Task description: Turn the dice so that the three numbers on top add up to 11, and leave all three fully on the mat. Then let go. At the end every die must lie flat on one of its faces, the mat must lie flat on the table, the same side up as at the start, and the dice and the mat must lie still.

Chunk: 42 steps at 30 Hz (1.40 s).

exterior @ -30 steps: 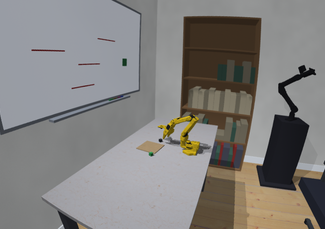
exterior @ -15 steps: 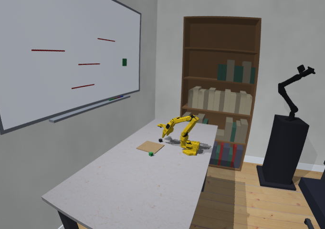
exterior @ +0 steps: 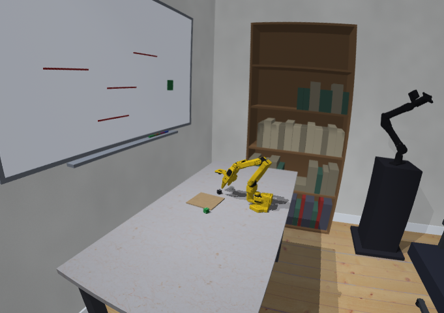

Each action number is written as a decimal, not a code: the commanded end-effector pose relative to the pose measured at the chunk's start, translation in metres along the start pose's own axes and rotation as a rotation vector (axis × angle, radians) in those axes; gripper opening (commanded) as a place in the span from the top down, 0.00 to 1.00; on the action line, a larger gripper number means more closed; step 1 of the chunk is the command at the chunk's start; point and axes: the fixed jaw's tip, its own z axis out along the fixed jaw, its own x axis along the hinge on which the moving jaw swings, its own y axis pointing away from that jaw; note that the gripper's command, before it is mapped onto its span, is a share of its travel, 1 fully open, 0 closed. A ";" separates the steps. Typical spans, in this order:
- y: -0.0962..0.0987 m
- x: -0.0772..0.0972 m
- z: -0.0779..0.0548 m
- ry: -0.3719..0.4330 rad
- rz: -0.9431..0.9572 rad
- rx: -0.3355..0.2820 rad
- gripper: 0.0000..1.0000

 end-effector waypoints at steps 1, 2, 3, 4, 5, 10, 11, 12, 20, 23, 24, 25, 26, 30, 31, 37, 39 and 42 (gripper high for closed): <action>0.002 -0.013 -0.004 -0.056 0.000 -0.006 0.72; 0.002 -0.013 -0.004 -0.056 0.000 -0.006 0.72; 0.002 -0.013 -0.004 -0.056 0.000 -0.006 0.72; 0.002 -0.013 -0.004 -0.056 0.000 -0.006 0.72; 0.002 -0.013 -0.004 -0.056 0.000 -0.006 0.72; 0.002 -0.013 -0.004 -0.056 0.000 -0.006 0.72; 0.002 -0.013 -0.004 -0.056 0.000 -0.006 0.72; 0.002 -0.013 -0.004 -0.056 0.000 -0.006 0.72; 0.002 -0.013 -0.004 -0.056 0.000 -0.006 0.72; 0.002 -0.013 -0.004 -0.056 0.000 -0.006 0.72; 0.002 -0.013 -0.004 -0.056 0.000 -0.006 0.72; 0.002 -0.013 -0.004 -0.056 0.000 -0.006 0.72; 0.002 -0.013 -0.004 -0.056 0.000 -0.006 0.72; 0.003 -0.013 -0.004 -0.056 -0.002 -0.008 0.72; 0.003 -0.013 -0.004 -0.056 -0.005 -0.009 0.72; 0.017 -0.013 -0.004 -0.056 -0.061 -0.044 0.72; 0.026 -0.013 -0.004 -0.055 -0.098 -0.066 0.72; 0.044 -0.011 -0.005 -0.054 -0.168 -0.110 0.72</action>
